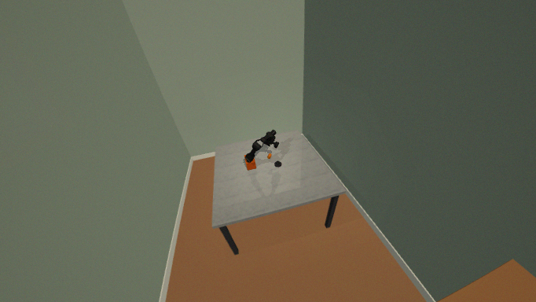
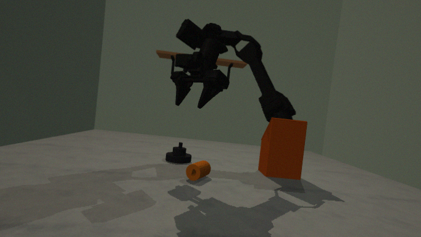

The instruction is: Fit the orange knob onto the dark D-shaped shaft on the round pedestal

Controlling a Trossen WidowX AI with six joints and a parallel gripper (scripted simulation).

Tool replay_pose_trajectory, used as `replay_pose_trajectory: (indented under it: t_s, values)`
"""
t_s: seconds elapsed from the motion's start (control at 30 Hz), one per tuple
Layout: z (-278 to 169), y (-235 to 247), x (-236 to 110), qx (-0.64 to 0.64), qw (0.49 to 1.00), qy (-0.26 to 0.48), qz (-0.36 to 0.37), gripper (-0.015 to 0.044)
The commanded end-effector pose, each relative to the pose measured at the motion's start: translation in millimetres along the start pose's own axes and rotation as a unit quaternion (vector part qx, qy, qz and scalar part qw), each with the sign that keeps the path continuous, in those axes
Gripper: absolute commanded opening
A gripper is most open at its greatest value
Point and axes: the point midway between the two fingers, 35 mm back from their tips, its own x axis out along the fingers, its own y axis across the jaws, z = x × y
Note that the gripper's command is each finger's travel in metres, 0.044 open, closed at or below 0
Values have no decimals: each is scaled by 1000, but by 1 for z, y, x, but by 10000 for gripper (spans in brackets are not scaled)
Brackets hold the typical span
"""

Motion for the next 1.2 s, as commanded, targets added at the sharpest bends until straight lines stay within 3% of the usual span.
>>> replay_pose_trajectory:
  t_s: [0.0,0.27,0.5,1.17]
  values:
    - [4,24,30,-48,997,51,12,440]
    - [-7,73,97,-145,975,165,34,440]
    - [-17,74,120,-147,974,168,34,440]
    - [-26,74,146,-147,974,168,34,440]
